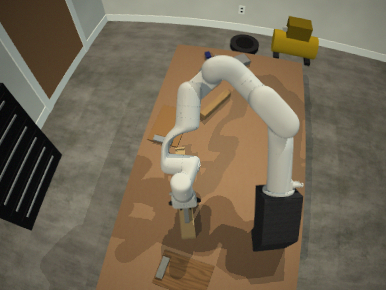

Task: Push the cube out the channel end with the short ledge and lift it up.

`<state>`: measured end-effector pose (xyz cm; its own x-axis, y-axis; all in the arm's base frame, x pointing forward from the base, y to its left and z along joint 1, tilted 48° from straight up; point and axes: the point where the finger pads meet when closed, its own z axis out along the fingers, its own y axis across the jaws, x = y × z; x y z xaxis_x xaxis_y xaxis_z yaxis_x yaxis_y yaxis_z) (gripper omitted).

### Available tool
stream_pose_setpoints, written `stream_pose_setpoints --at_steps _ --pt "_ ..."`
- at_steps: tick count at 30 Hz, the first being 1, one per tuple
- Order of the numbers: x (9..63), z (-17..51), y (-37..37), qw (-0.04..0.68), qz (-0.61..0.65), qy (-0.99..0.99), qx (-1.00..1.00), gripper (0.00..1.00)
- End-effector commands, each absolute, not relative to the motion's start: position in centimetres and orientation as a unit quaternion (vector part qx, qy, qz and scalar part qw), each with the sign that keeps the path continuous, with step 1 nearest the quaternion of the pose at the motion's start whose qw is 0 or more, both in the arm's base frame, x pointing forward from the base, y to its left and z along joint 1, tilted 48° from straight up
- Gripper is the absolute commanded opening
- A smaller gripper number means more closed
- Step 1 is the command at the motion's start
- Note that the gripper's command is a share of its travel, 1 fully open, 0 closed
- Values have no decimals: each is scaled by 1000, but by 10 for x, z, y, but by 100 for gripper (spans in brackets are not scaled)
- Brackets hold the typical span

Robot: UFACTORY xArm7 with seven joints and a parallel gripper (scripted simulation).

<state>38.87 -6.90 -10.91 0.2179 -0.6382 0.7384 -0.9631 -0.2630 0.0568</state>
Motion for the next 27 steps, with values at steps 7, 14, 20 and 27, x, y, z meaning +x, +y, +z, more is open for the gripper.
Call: stream_pose_setpoints --at_steps 7,14,20,27 --pt "385 -88 -45 264 306 -545 735 38" --pt "378 -61 -16 264 306 -545 735 38" --pt "378 -61 -16 264 306 -545 735 38" --pt "376 -76 -2 263 305 -545 735 0"
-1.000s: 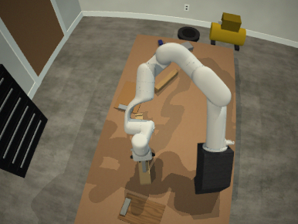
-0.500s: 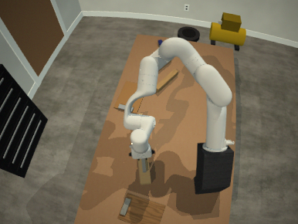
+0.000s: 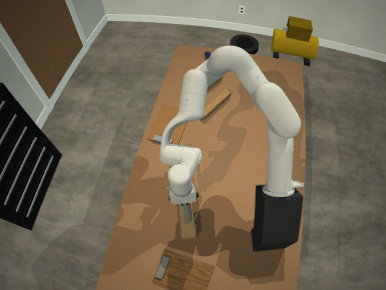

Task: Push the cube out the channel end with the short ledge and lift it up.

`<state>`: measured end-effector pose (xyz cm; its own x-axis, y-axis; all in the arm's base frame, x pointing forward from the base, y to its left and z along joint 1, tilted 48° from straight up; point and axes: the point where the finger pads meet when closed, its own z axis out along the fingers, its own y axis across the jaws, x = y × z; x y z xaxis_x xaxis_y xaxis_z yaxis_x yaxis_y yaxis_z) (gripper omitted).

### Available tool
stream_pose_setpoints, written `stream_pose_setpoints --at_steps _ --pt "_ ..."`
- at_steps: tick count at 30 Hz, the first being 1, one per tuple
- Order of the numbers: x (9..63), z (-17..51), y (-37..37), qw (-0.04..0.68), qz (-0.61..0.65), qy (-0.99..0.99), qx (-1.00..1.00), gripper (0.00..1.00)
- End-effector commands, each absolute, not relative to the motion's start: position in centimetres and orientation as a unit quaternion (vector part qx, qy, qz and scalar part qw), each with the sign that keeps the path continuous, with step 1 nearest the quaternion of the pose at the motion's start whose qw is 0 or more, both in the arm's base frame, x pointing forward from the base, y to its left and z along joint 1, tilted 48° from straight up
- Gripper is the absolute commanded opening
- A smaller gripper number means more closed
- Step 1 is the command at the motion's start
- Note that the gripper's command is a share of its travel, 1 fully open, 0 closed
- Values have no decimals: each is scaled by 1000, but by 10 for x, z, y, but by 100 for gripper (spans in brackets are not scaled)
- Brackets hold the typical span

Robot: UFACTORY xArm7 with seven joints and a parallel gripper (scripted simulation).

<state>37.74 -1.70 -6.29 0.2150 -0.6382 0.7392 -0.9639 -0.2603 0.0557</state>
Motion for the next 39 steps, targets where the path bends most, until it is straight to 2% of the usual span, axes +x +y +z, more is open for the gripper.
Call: stream_pose_setpoints --at_steps 1,8,17,39 --pt "376 -76 -2 263 305 -545 735 0" --pt "356 -133 47 265 306 -545 734 0" --pt "364 -162 18 264 306 -545 735 0" --pt "369 -181 -2 264 306 -545 735 0"
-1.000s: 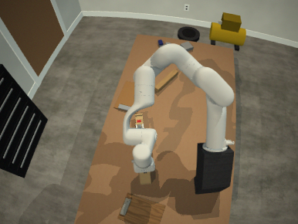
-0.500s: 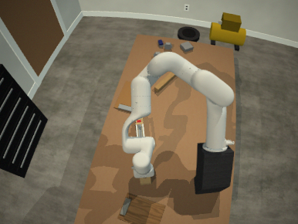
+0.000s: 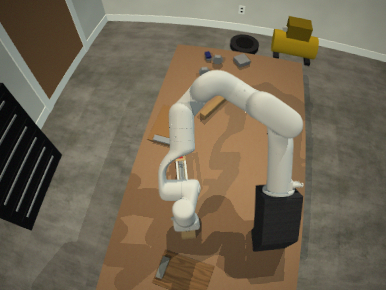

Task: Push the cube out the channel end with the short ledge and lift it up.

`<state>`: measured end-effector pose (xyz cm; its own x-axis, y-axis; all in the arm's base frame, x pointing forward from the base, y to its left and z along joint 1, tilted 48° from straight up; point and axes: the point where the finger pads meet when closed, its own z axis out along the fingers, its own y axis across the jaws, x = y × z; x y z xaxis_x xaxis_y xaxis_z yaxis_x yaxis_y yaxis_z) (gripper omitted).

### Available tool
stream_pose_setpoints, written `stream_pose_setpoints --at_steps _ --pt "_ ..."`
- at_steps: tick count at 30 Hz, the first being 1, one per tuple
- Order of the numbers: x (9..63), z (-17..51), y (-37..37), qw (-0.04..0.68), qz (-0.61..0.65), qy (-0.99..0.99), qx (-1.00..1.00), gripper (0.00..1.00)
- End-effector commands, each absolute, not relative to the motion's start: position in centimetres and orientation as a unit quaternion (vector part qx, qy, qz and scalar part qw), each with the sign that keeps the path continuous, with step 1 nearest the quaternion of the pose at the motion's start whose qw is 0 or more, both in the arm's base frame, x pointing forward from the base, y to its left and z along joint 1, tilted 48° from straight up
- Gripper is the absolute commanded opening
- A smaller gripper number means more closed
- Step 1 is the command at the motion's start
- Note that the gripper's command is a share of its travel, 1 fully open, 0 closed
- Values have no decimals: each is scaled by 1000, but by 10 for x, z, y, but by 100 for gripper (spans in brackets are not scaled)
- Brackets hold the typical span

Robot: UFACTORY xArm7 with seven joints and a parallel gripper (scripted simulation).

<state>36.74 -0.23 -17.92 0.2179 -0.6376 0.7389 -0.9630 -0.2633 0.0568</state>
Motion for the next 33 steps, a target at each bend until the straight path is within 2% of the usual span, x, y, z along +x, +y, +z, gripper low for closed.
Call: stream_pose_setpoints --at_steps 1,33 --pt "369 -182 -3 264 306 -545 735 0" --pt "374 -164 -20 264 306 -545 735 0"
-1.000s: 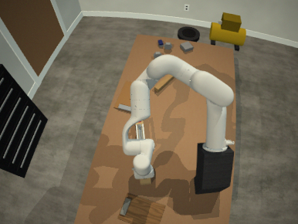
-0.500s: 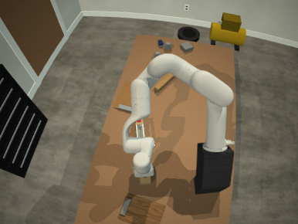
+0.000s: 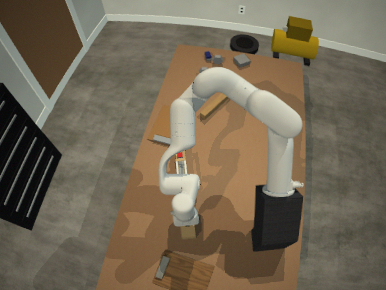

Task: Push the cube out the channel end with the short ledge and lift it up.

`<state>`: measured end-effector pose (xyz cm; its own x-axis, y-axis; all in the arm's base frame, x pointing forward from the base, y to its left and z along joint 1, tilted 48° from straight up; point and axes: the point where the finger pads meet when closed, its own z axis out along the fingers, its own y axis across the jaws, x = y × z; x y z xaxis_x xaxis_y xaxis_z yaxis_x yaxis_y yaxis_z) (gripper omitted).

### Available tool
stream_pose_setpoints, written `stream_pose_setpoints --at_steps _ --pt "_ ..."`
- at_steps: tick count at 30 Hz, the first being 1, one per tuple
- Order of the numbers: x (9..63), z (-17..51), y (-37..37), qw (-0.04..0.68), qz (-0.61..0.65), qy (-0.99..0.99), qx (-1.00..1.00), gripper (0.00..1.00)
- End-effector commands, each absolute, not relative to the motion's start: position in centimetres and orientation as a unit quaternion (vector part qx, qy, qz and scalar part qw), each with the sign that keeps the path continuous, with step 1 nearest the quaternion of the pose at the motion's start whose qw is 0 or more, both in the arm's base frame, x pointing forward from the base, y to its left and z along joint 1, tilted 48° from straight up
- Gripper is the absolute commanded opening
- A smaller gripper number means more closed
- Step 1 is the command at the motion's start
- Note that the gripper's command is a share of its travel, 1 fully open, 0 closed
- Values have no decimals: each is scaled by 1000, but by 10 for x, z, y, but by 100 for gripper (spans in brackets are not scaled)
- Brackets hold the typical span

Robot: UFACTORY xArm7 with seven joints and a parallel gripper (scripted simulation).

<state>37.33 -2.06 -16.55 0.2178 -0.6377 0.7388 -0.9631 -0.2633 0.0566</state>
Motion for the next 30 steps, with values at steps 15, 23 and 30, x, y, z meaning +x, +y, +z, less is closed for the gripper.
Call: stream_pose_setpoints --at_steps 15,23,30 --pt "365 -118 22 264 306 -545 735 0" --pt "364 -112 29 264 306 -545 735 0" --pt "370 -104 23 264 304 -546 735 0"
